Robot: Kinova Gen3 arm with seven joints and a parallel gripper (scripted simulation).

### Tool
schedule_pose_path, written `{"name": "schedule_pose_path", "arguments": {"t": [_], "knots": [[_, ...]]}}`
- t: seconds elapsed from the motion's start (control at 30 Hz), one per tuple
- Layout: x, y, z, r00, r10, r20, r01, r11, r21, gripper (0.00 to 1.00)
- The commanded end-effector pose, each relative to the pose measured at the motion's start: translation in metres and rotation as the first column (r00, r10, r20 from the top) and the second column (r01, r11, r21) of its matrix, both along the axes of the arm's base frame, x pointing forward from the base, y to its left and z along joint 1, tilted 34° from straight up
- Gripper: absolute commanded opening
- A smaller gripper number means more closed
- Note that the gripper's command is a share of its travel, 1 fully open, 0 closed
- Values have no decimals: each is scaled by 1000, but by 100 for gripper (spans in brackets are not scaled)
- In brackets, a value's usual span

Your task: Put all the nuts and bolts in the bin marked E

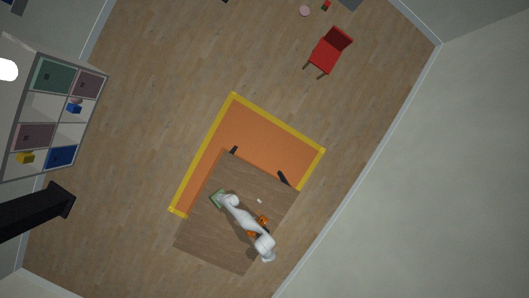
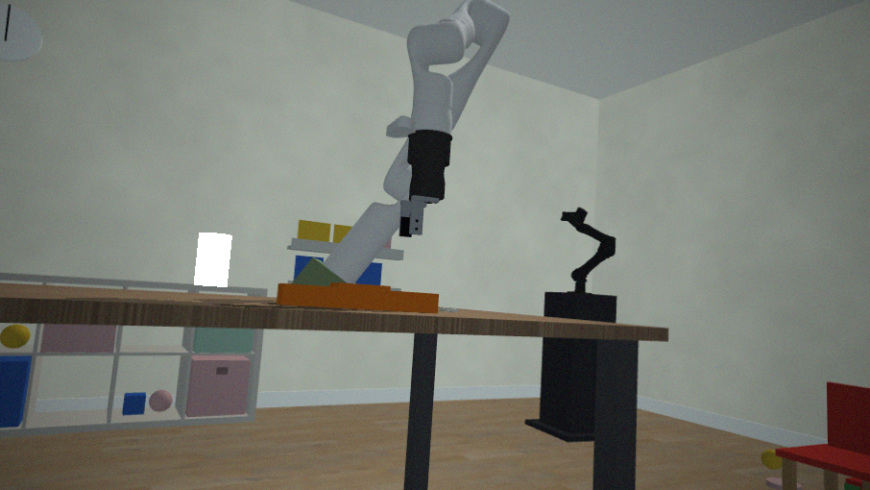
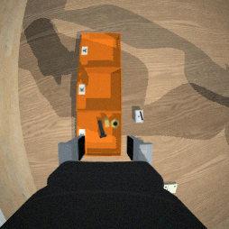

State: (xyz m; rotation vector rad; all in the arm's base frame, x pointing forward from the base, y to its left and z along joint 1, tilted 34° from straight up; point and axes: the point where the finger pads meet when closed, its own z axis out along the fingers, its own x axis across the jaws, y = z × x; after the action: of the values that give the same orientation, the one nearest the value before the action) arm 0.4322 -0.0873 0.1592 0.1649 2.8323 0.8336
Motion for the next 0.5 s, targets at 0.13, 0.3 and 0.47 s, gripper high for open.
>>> {"name": "schedule_pose_path", "arguments": {"t": [0.13, 0.3, 0.47], "knots": [[-3, -19, 26, 1000, -9, 13, 9, 1000, -10, 100], [-7, -29, 42, 1000, -9, 13, 9, 1000, -10, 100], [-10, -35, 52, 1000, -9, 13, 9, 1000, -10, 100]]}}
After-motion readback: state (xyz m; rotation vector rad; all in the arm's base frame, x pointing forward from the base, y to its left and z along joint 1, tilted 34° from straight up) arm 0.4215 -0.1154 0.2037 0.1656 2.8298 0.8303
